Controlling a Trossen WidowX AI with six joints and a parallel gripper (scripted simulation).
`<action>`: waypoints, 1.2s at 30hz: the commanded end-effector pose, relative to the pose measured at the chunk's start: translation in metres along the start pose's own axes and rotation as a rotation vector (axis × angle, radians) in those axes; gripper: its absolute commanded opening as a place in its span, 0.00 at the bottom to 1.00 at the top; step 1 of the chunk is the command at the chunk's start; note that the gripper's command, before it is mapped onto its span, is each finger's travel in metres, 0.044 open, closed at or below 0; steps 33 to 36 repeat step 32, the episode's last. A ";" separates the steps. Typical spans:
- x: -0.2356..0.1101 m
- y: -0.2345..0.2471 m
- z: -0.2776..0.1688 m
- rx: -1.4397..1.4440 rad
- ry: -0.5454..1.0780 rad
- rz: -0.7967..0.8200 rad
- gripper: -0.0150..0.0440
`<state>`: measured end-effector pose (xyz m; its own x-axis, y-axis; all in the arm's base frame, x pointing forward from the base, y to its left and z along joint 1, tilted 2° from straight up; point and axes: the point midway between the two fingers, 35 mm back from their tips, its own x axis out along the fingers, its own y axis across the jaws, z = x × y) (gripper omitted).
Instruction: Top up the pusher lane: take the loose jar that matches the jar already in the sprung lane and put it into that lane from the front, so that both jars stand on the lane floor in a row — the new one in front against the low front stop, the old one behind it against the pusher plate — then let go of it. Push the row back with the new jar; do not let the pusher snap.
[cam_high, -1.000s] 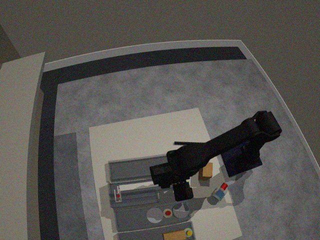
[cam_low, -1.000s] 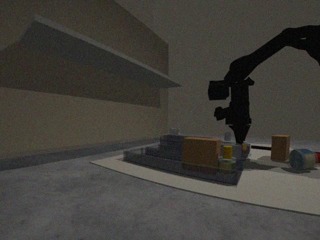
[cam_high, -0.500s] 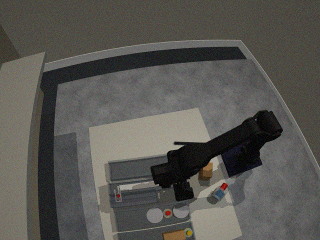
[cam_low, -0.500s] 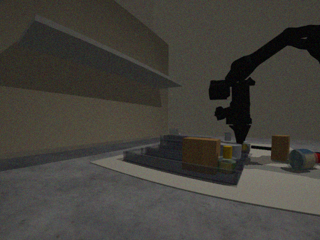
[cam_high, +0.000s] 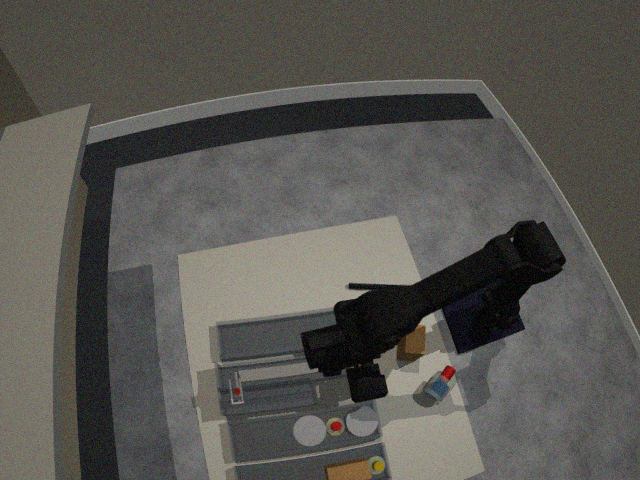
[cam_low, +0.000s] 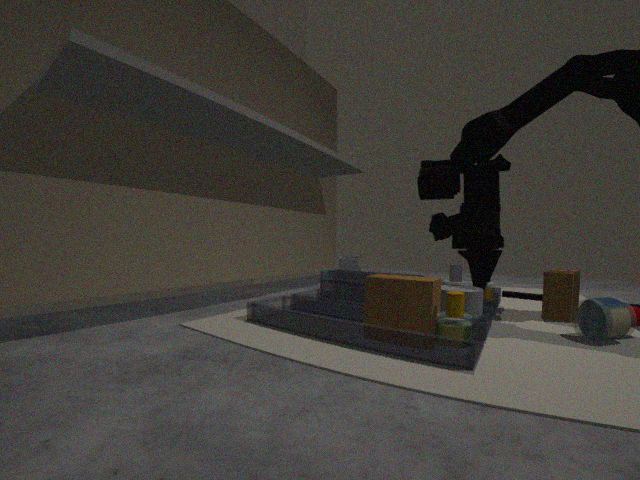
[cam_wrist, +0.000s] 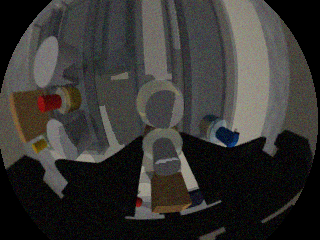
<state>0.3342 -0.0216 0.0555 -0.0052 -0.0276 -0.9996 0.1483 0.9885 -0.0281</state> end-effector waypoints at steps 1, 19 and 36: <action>0.000 0.000 0.000 -0.003 0.002 0.001 0.65; -0.021 0.000 -0.003 -0.003 0.002 0.001 0.76; -0.023 0.000 -0.047 -0.003 0.005 0.001 0.76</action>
